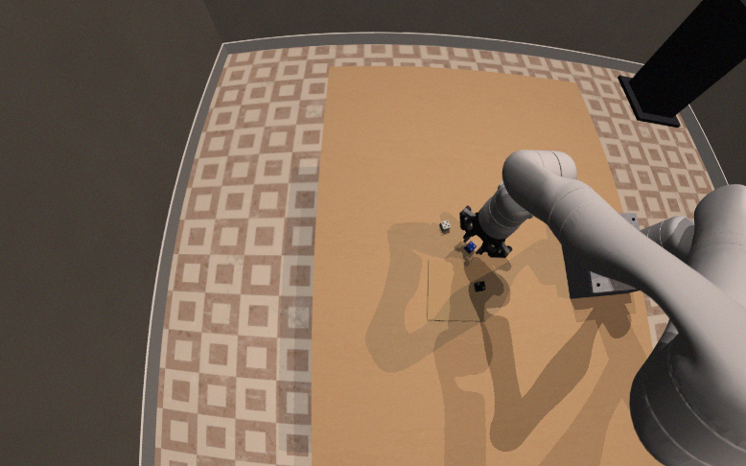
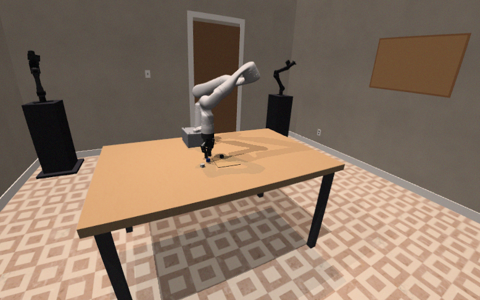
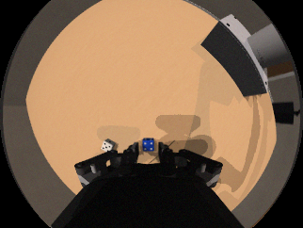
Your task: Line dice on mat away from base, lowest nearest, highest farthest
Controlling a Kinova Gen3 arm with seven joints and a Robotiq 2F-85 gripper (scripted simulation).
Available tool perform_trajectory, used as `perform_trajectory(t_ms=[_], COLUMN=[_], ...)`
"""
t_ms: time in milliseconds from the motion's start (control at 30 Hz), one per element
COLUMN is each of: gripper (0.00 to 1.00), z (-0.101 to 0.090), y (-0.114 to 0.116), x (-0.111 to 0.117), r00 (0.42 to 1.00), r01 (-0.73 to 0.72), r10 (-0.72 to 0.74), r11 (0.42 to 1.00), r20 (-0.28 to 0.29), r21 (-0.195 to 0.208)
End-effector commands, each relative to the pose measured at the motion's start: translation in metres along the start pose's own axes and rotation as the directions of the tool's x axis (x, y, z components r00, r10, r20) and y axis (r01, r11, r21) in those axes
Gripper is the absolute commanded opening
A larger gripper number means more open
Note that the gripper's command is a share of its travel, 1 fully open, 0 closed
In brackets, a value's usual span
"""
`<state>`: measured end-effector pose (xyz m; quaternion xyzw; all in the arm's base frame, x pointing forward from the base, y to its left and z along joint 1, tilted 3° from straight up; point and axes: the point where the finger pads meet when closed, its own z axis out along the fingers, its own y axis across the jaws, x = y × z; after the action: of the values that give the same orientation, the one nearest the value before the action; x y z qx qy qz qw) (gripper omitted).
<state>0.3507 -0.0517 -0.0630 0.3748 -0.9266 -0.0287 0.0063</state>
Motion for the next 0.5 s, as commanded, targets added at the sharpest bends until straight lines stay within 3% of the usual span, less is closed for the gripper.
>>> perform_trajectory(t_ms=[0, 467], gripper=[0.35, 0.35], z=[-0.0005, 0.0010], y=[-0.0003, -0.0003], x=[-0.0003, -0.0003], r00=[1.000, 1.000], r01=[0.000, 0.000], r10=[0.000, 0.000], r11=[1.000, 1.000], r20=[0.001, 0.001], r21=[0.001, 0.001])
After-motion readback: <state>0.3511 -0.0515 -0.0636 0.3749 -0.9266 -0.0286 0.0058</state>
